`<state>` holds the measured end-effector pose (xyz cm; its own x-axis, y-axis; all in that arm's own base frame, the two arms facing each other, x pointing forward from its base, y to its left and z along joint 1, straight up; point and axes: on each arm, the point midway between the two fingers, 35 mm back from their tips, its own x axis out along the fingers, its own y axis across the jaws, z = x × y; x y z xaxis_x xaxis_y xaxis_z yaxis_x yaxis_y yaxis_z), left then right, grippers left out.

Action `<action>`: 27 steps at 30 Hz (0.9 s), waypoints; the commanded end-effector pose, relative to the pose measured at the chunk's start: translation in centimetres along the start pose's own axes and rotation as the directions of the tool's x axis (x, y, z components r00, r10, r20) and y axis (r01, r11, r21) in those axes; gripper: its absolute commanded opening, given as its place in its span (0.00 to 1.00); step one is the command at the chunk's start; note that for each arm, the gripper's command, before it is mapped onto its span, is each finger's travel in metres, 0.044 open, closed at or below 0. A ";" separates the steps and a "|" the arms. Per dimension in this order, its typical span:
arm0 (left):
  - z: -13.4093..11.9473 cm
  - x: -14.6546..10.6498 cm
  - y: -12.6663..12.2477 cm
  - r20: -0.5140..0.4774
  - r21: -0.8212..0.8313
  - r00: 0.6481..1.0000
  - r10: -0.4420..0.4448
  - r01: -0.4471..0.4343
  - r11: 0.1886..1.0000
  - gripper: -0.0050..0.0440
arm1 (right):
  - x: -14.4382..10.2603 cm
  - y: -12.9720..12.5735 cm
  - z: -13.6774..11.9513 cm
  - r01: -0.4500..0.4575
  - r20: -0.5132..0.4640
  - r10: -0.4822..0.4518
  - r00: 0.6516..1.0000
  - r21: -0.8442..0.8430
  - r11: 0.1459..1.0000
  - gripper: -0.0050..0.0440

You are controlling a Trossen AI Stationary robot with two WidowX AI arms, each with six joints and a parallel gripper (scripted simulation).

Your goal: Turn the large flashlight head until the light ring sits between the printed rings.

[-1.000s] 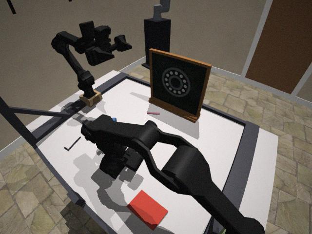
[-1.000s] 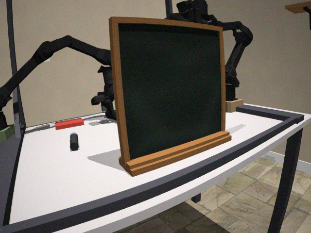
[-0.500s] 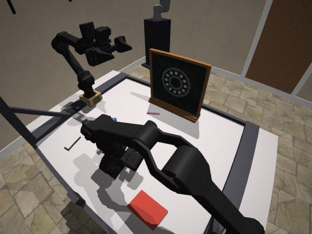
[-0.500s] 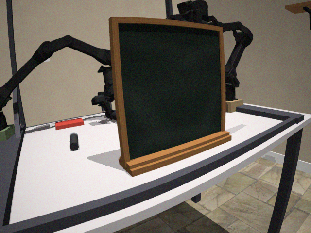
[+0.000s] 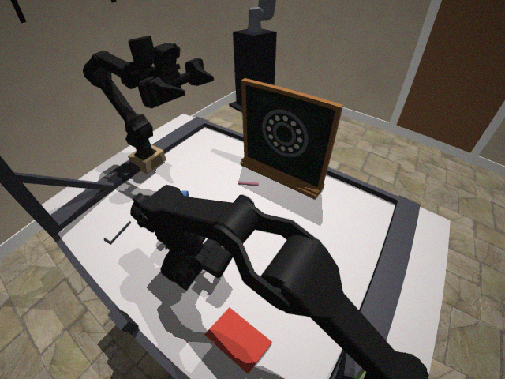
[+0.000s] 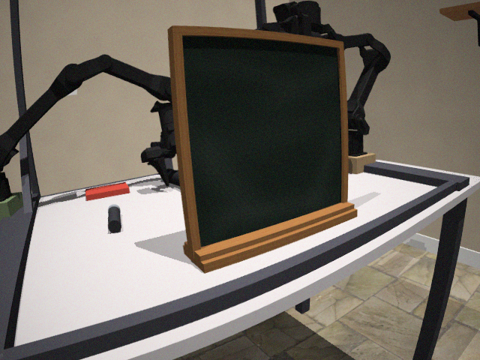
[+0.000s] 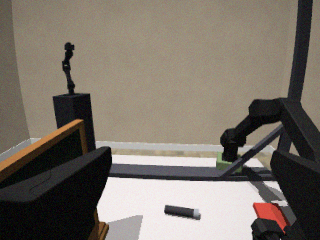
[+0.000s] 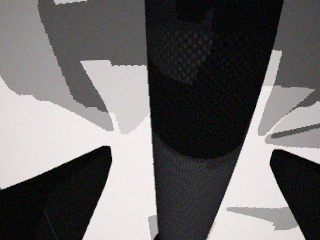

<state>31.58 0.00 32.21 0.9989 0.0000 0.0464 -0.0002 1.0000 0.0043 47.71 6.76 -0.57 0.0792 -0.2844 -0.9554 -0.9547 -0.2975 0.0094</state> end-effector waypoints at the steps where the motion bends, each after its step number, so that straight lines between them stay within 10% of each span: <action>1: 0.6 -0.1 -0.1 0.018 -0.003 1.000 -0.004 0.004 1.000 1.00 | -1.7 -0.4 -0.5 0.031 -0.003 -0.031 1.000 0.011 0.999 1.00; 27: 0.6 -0.1 -0.1 0.018 -0.003 1.000 -0.004 0.004 1.000 1.00 | -8.1 -0.4 -0.5 0.046 -0.003 -0.046 0.999 0.016 0.999 1.00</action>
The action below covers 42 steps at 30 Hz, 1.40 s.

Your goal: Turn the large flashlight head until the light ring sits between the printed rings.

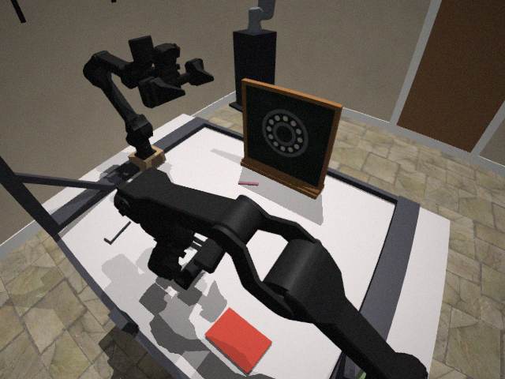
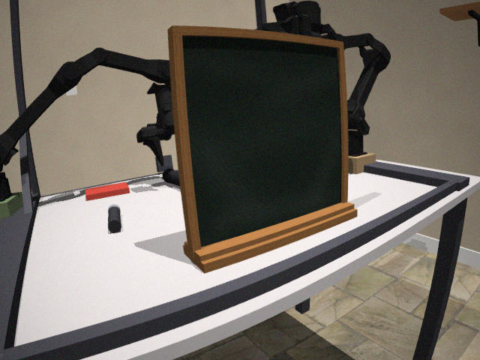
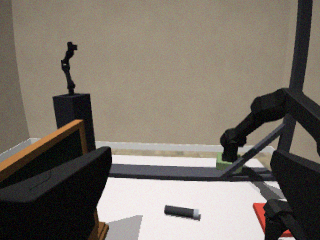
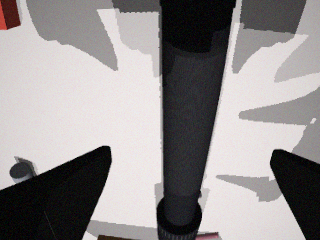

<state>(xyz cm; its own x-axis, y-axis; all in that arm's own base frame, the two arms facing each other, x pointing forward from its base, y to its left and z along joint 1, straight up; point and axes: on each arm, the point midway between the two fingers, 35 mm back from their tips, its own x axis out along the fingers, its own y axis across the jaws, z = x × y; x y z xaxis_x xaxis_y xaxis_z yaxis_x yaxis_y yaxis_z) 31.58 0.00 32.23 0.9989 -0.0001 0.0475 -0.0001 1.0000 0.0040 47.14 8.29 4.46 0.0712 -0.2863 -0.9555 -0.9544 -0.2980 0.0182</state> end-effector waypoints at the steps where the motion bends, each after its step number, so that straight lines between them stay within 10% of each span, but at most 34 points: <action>1: 0.6 -0.1 -0.1 0.017 -0.003 1.000 -0.004 0.004 1.000 1.00 | -3.2 -0.5 -0.6 0.054 -0.003 -0.054 0.999 0.019 0.998 1.00; 14: 0.6 -0.1 -0.1 0.017 -0.003 1.000 -0.004 0.004 1.000 1.00 | -4.7 -0.4 -0.8 0.066 -0.001 -0.066 0.998 0.043 0.997 1.00; 28: 0.6 -0.1 -0.1 0.017 -0.003 1.000 -0.004 0.004 1.000 1.00 | -8.7 -0.2 -3.5 0.248 0.017 -0.273 0.962 0.365 0.897 1.00; 42: 0.6 -0.1 -0.1 0.017 -0.004 1.000 -0.004 0.004 1.000 1.00 | -14.8 1.8 -7.2 0.387 -0.017 -0.575 0.818 0.756 0.528 1.00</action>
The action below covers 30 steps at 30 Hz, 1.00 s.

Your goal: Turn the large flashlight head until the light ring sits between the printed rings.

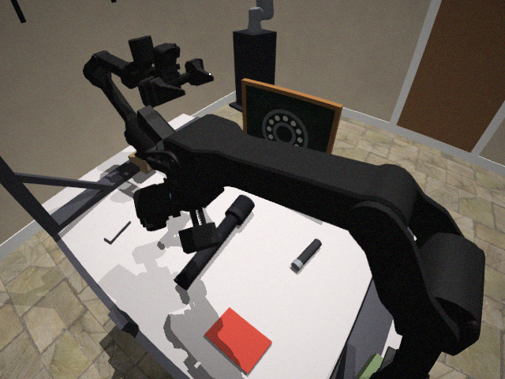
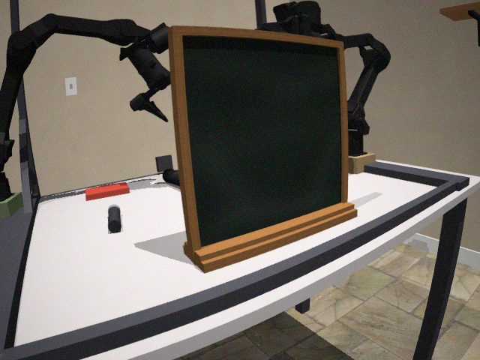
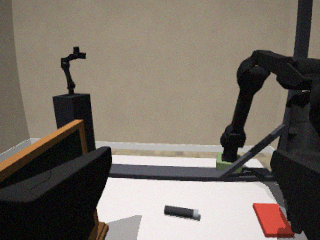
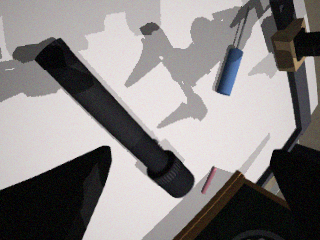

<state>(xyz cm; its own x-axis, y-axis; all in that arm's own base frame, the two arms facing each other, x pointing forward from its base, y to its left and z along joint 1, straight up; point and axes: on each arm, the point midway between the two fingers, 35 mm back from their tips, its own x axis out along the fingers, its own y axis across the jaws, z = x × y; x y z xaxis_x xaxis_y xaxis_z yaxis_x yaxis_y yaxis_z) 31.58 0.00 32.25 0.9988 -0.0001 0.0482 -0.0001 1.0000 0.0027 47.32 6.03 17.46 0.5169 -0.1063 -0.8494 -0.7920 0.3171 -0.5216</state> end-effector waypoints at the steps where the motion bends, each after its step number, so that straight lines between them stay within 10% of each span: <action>1: 0.6 -0.1 -0.1 0.017 -0.003 1.000 -0.004 0.004 1.000 1.00 | -3.6 -1.4 -0.8 0.107 0.074 -0.120 0.990 0.157 0.982 1.00; 20: 0.6 -0.1 -0.1 0.017 -0.004 1.000 -0.003 0.004 1.000 1.00 | -10.8 -2.1 -4.0 0.218 0.222 -0.429 0.876 0.611 0.761 1.00; 30: 0.7 -0.1 -0.1 0.018 -0.004 1.000 -0.003 0.003 1.000 1.00 | -15.4 -1.0 -6.4 0.148 0.284 -0.618 0.733 0.820 0.553 1.00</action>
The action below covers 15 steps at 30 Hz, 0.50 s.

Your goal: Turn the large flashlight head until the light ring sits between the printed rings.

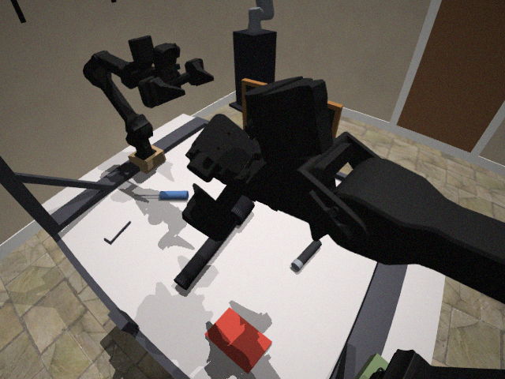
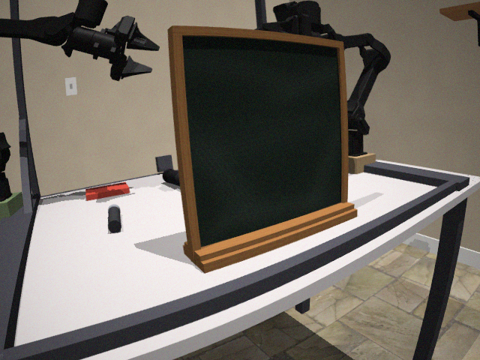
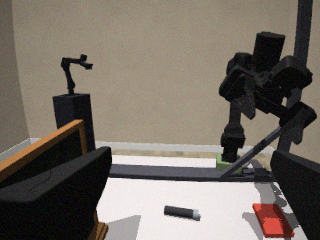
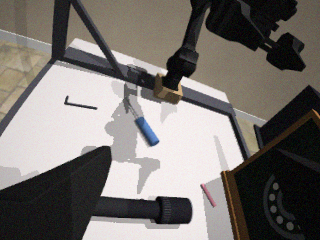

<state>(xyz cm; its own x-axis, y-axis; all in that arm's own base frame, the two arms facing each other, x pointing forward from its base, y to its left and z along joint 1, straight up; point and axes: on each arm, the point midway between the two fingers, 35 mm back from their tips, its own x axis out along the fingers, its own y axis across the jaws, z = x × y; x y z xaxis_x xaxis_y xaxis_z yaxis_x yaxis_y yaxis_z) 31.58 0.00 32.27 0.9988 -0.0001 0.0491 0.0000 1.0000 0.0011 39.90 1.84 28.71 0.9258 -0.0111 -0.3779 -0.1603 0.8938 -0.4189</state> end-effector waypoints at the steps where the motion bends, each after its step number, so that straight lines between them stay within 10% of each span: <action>1: 0.6 -0.1 -0.1 0.017 -0.003 1.000 -0.003 0.003 1.000 1.00 | -2.9 -1.0 0.7 0.037 0.119 -0.052 0.992 0.126 0.991 1.00; 15: 0.7 -0.1 -0.1 0.017 -0.004 1.000 -0.003 0.003 1.000 1.00 | -8.7 -2.1 0.2 0.007 0.362 -0.168 0.917 0.407 0.914 1.00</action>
<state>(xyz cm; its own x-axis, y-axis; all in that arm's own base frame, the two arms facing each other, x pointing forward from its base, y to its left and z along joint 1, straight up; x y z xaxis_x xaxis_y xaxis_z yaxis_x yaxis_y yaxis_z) 31.58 0.00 32.28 0.9988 -0.0001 0.0495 0.0001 1.0000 0.0003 33.85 0.38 32.02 0.9981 -0.0012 -0.0613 -0.0061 0.9928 -0.1197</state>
